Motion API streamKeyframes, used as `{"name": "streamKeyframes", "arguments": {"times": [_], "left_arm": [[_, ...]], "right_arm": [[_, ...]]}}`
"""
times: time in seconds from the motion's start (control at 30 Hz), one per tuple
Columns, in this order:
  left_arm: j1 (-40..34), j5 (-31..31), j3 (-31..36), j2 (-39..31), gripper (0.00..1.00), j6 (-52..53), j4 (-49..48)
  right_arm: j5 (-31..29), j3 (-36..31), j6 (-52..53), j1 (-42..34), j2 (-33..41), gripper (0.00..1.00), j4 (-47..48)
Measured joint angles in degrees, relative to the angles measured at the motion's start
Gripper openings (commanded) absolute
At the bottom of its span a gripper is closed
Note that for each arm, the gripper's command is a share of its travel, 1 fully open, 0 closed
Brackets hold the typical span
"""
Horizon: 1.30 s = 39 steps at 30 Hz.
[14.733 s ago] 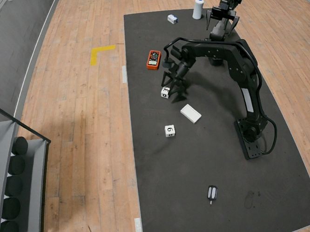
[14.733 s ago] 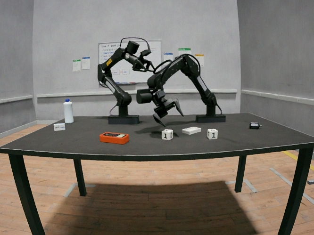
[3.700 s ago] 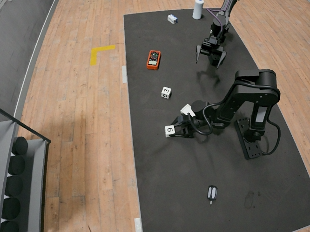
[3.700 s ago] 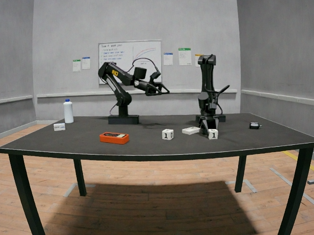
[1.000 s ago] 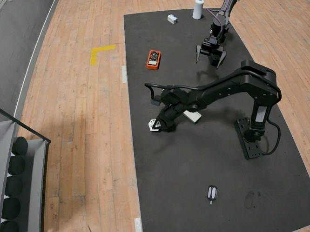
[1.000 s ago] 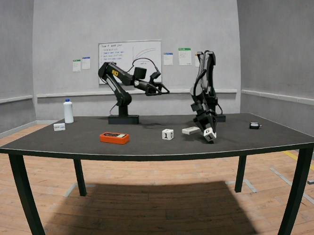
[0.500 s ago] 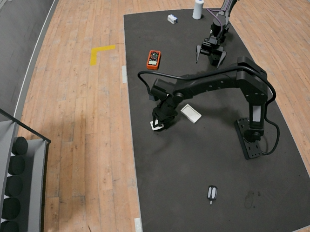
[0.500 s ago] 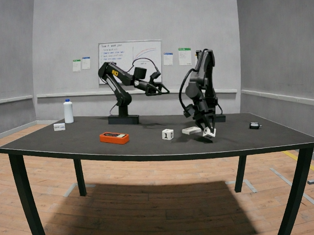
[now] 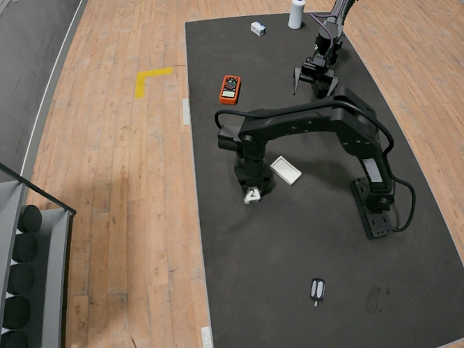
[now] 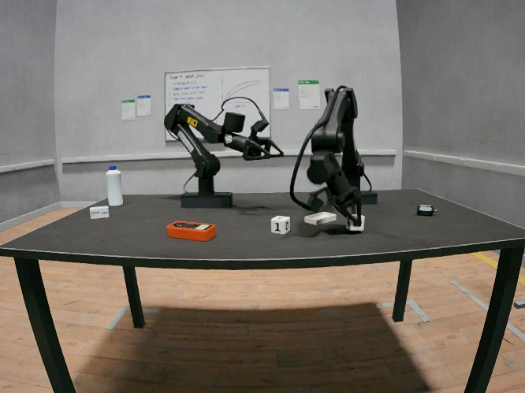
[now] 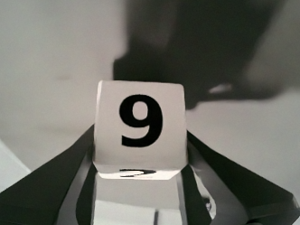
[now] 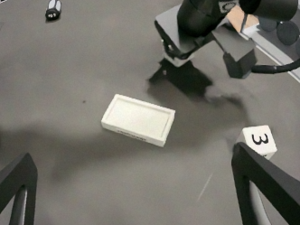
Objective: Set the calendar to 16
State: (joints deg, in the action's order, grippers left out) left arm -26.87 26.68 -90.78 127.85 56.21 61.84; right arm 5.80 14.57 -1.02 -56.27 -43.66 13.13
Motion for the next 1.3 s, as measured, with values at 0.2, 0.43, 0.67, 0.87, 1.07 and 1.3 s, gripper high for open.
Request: {"name": "streamKeyframes", "arguments": {"times": [0.2,0.43,0.67,0.87,1.07,1.3], "left_arm": [[-0.66,0.94,-2.67,3.32,0.35,1.77,6.05],[-0.7,0.92,-3.74,3.3,0.35,1.81,7.45],[-0.7,0.92,-3.74,3.32,0.35,1.81,7.98],[-0.68,0.92,-5.57,3.39,0.35,1.81,9.53],[-0.7,0.92,-5.86,4.37,0.35,1.81,9.55],[-0.7,0.9,-5.86,5.01,0.35,1.81,9.03]], "right_arm": [[0.0,0.0,0.0,0.0,0.0,1.0,0.0],[0.0,0.0,0.0,0.0,0.0,1.0,0.0],[0.0,0.0,0.0,0.0,0.0,1.0,0.0],[0.0,0.0,0.0,0.0,0.0,1.0,0.0],[0.0,0.0,0.0,0.0,0.0,1.0,0.0],[0.0,0.0,0.0,0.0,0.0,1.0,0.0]]}}
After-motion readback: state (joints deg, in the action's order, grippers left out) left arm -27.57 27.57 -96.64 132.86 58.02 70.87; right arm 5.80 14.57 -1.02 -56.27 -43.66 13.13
